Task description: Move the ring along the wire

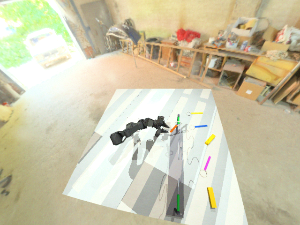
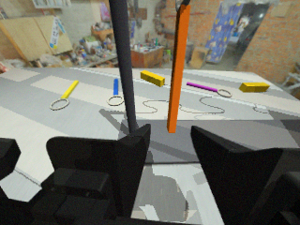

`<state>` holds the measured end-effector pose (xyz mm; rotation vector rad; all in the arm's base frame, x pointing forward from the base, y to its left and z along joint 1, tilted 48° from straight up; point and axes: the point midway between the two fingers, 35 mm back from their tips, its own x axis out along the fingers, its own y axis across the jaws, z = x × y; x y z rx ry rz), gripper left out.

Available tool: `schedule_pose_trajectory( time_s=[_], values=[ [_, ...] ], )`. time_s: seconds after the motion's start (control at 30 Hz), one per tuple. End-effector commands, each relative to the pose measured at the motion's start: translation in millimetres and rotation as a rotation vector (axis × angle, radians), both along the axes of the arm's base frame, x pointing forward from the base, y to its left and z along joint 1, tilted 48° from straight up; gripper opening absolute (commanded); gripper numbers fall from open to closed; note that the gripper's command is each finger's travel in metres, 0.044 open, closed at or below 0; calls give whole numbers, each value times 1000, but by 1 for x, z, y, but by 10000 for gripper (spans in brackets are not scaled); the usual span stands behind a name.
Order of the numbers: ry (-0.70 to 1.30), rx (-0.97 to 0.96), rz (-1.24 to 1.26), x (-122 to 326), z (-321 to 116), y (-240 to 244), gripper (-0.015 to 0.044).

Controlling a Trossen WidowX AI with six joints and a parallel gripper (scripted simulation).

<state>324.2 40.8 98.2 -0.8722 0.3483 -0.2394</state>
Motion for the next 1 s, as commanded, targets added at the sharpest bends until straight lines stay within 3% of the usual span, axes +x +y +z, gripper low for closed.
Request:
schedule_pose_trajectory(
  time_s=[0.0,0.2,0.97],
  values=[
    [-9,3,6,-29,5,8,291],
    [-11,2,6,-37,6,9,440],
    [-11,2,6,-37,6,9,440]
  ],
)
